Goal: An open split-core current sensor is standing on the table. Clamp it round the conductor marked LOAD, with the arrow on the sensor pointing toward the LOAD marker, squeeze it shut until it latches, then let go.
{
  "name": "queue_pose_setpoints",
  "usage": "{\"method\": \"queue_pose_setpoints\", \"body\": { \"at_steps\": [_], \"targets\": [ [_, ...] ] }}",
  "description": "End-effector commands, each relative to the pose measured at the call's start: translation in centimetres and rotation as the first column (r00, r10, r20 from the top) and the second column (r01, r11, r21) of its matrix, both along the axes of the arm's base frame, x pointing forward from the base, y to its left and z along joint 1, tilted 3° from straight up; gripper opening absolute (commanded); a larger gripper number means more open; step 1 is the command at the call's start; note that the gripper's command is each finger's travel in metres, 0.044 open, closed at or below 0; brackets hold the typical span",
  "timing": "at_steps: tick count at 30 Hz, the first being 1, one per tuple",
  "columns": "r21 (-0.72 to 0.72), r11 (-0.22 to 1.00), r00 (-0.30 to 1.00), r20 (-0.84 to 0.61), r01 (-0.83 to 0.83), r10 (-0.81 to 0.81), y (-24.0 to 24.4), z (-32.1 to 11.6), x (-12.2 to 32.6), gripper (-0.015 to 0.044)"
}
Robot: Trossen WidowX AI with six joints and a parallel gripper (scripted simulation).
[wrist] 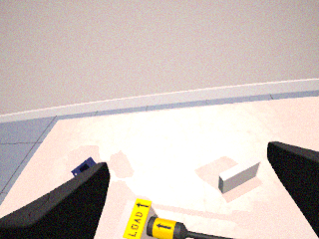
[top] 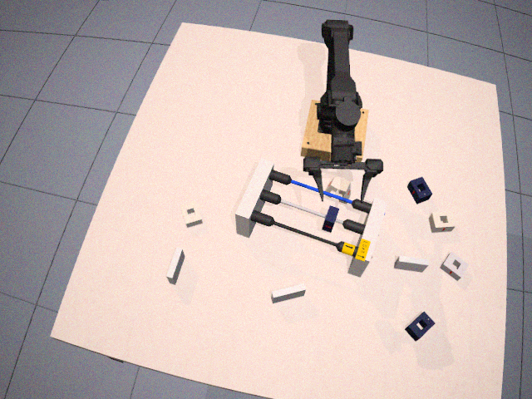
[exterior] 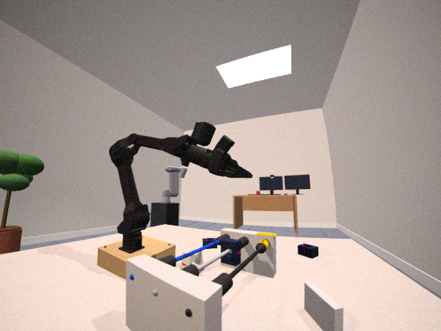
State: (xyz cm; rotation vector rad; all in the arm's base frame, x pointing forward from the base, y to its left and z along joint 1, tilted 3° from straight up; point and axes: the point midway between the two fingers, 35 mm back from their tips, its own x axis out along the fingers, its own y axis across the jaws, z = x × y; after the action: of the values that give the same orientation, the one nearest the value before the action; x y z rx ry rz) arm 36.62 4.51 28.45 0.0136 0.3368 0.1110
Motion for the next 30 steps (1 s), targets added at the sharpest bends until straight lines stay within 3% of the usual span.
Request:
{"method": "queue_pose_setpoints", "body": {
  "at_steps": [1, 11, 30],
  "targets": [
    [-0.033, 0.998, 0.97, -0.238, -0.05, 0.04, 2.5, -3.1, 1.9, 0.044],
    [-0.145, 0.965, 0.729, -0.682, -0.219, 0.062, 7.7, -8.7, 2.4, 0.044],
    [-0.147, 0.964, 0.723, -0.688, -0.222, 0.062, 7.8, -8.8, 2.4, 0.044]
  ]
}}
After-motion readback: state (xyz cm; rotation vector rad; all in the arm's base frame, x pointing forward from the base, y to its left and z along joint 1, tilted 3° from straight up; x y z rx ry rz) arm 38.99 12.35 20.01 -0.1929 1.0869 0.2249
